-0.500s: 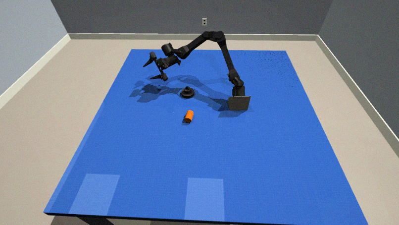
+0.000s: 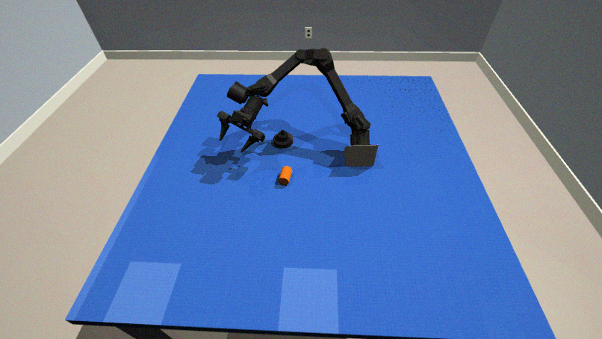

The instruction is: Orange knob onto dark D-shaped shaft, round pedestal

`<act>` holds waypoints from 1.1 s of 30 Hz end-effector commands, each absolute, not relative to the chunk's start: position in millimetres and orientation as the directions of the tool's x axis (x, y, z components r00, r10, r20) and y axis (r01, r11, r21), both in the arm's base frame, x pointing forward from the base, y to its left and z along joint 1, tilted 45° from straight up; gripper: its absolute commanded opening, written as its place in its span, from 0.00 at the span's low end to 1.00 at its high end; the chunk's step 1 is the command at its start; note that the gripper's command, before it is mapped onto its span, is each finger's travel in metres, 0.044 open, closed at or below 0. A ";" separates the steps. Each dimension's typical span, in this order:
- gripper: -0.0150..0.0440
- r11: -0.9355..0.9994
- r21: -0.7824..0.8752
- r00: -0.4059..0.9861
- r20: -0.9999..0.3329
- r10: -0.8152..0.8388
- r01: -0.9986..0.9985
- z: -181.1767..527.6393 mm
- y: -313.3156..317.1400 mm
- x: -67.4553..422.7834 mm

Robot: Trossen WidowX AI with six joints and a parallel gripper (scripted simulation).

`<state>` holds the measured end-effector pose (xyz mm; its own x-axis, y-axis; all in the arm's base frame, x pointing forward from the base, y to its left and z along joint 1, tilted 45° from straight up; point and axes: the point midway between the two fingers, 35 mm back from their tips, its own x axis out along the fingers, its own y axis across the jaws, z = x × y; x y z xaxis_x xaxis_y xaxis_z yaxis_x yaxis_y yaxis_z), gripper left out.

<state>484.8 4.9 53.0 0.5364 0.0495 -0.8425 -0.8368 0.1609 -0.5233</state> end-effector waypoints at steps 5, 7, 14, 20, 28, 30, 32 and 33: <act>1.00 0.247 -0.209 0.171 -0.971 -0.165 -0.946 -22.6 64.4 410.8; 1.00 0.275 -0.153 0.073 -0.956 -0.283 -0.949 -35.2 73.8 384.4; 1.00 0.231 -0.171 -0.039 -0.718 -0.694 -0.958 -39.8 90.5 314.3; 1.00 0.231 -0.171 -0.039 -0.719 -0.694 -0.958 -41.2 92.0 312.4; 1.00 0.231 -0.171 -0.039 -0.718 -0.695 -0.958 -55.4 79.0 310.7; 1.00 0.231 -0.172 -0.039 -0.718 -0.695 -0.958 -59.3 75.2 310.0; 1.00 0.231 -0.172 -0.039 -0.718 -0.695 -0.958 -59.3 75.2 310.0; 1.00 0.231 -0.172 -0.039 -0.718 -0.695 -0.958 -59.3 75.2 310.0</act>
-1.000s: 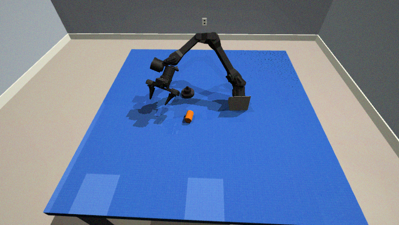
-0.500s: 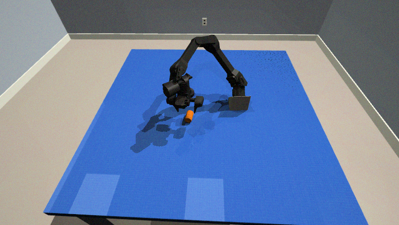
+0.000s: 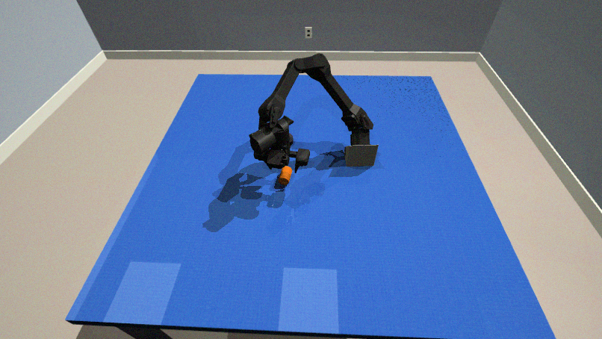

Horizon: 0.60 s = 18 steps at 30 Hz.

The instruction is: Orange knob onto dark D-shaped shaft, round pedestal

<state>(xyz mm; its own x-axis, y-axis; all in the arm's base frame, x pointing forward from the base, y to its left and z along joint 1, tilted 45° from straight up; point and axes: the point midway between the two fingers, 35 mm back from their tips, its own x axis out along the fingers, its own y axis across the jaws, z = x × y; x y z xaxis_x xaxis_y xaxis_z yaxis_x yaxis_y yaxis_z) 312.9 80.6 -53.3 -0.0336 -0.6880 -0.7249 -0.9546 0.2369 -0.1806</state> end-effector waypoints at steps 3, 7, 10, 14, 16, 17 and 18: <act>1.00 0.231 -0.172 -0.039 -0.718 -0.695 -0.958 -60.1 74.5 310.0; 1.00 0.231 -0.172 -0.039 -0.718 -0.695 -0.958 -64.8 70.2 310.2; 1.00 0.231 -0.172 -0.039 -0.718 -0.695 -0.958 -68.4 66.7 310.3; 1.00 0.231 -0.172 -0.039 -0.718 -0.695 -0.958 -73.1 62.2 310.3; 1.00 0.231 -0.172 -0.039 -0.718 -0.695 -0.958 -75.4 59.9 310.2; 1.00 0.231 -0.172 -0.039 -0.718 -0.695 -0.958 -76.6 58.7 310.2; 1.00 0.231 -0.172 -0.039 -0.718 -0.695 -0.958 -77.7 57.6 310.2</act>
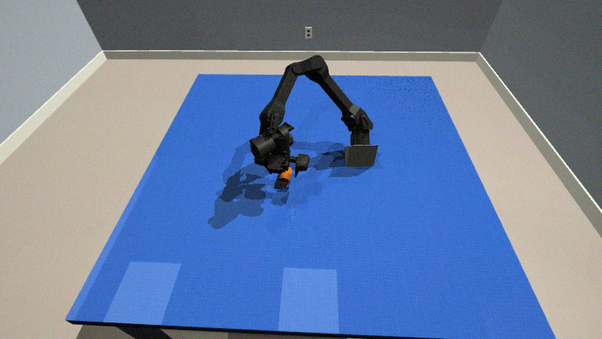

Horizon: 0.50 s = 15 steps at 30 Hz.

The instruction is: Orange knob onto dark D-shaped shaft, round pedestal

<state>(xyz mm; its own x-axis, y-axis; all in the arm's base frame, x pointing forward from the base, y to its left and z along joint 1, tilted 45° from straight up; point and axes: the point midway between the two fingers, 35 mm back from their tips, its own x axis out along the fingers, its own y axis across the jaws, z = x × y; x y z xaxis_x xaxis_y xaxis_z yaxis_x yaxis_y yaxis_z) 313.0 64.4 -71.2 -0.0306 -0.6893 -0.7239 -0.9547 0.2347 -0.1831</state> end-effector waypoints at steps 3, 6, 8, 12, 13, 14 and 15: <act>1.00 0.231 -0.172 -0.039 -0.717 -0.696 -0.958 -81.2 54.1 310.0; 1.00 0.231 -0.172 -0.039 -0.717 -0.696 -0.958 -84.6 50.6 309.8; 1.00 0.231 -0.172 -0.039 -0.717 -0.696 -0.958 -86.8 48.3 309.5; 1.00 0.231 -0.172 -0.039 -0.717 -0.696 -0.958 -91.0 43.9 309.1; 1.00 0.231 -0.172 -0.039 -0.717 -0.696 -0.958 -91.6 43.3 309.0; 1.00 0.231 -0.172 -0.039 -0.716 -0.697 -0.958 -91.7 43.1 309.0; 1.00 0.231 -0.172 -0.039 -0.716 -0.697 -0.958 -91.7 43.1 309.0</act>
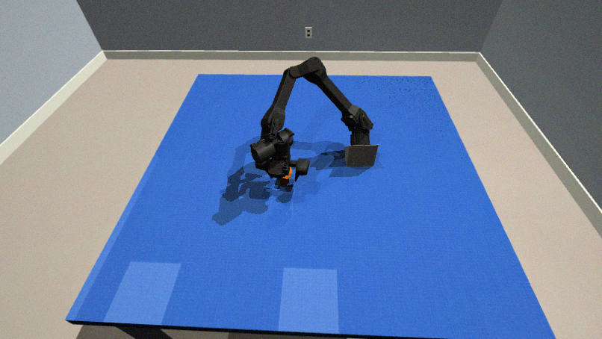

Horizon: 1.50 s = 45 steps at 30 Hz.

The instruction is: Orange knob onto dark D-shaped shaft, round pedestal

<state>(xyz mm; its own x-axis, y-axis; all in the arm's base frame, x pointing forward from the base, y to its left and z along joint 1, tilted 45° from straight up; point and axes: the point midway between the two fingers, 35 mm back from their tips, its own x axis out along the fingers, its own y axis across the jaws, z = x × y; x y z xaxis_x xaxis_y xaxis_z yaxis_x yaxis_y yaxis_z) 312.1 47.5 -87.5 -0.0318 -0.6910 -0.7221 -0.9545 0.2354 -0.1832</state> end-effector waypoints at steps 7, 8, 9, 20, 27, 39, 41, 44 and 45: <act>0.69 0.231 -0.172 -0.039 -0.716 -0.697 -0.958 -91.7 43.1 309.0; 0.66 0.231 -0.172 -0.039 -0.716 -0.697 -0.958 -91.7 43.1 309.0; 0.66 0.231 -0.172 -0.039 -0.716 -0.697 -0.958 -91.7 43.1 309.0; 0.64 0.231 -0.172 -0.039 -0.716 -0.697 -0.958 -91.7 43.1 309.0; 0.56 0.231 -0.172 -0.039 -0.716 -0.697 -0.958 -91.7 43.1 309.0; 0.56 0.236 -0.174 -0.003 -0.797 -0.604 -0.956 -83.4 43.1 307.7; 0.56 0.236 -0.174 0.006 -0.815 -0.580 -0.956 -81.5 42.8 307.3; 0.56 0.236 -0.174 0.019 -0.839 -0.544 -0.956 -78.8 42.2 306.7; 0.56 0.236 -0.174 0.023 -0.847 -0.532 -0.956 -77.8 42.0 306.5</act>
